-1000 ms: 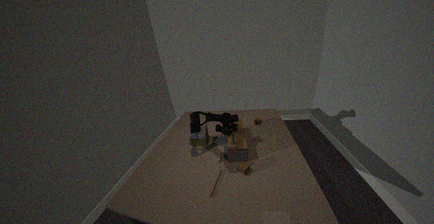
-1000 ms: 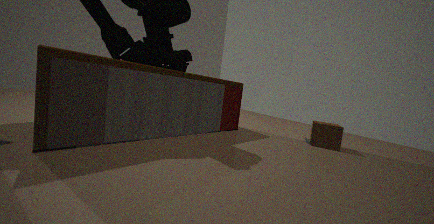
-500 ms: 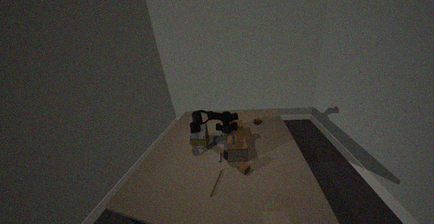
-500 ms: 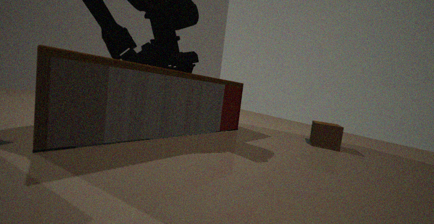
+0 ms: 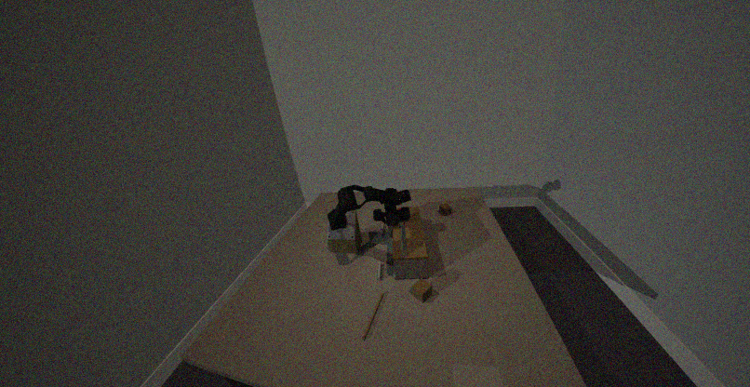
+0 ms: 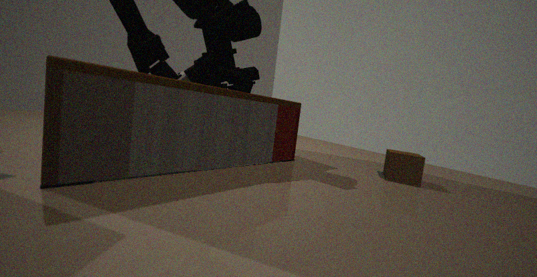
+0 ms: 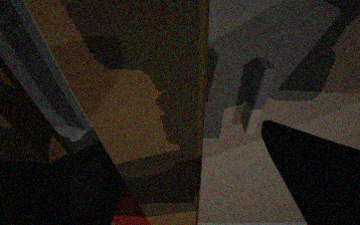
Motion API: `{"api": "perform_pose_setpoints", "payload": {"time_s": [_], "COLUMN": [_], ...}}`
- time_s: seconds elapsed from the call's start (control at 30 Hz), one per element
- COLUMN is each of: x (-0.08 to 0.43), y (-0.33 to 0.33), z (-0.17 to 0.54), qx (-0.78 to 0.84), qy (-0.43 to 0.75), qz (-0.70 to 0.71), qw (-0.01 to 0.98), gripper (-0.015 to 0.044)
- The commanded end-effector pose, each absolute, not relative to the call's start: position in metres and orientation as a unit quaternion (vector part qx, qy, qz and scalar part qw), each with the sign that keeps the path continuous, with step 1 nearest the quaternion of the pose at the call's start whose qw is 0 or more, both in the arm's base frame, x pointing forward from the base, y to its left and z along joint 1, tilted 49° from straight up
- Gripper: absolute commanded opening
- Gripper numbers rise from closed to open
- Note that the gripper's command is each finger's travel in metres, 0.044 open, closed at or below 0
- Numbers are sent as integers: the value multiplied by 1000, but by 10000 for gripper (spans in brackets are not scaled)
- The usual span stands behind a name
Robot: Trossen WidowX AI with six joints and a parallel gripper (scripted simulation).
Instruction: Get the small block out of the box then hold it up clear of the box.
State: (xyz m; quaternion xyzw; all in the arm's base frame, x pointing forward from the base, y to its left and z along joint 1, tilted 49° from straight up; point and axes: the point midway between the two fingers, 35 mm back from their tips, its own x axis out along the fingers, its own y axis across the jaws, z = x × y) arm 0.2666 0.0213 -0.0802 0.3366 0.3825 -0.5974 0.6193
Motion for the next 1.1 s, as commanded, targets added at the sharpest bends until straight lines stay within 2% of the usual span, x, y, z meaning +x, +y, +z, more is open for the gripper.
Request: {"api": "perform_pose_setpoints", "payload": {"time_s": [0.0,0.17,0.4,0.83,0.97,1.07], "x": [267,266,263,266,263,259], "y": [27,33,76,76,78,81], "z": [-89,-92,-52,-53,-55,-57], "qx": [339,339,335,337,245,125], "qy": [382,383,389,387,453,522], "qz": [-599,-599,-596,-591,-535,-456], "qw": [617,617,617,622,670,709], "gripper": [400,400,400,400,295,285]}}
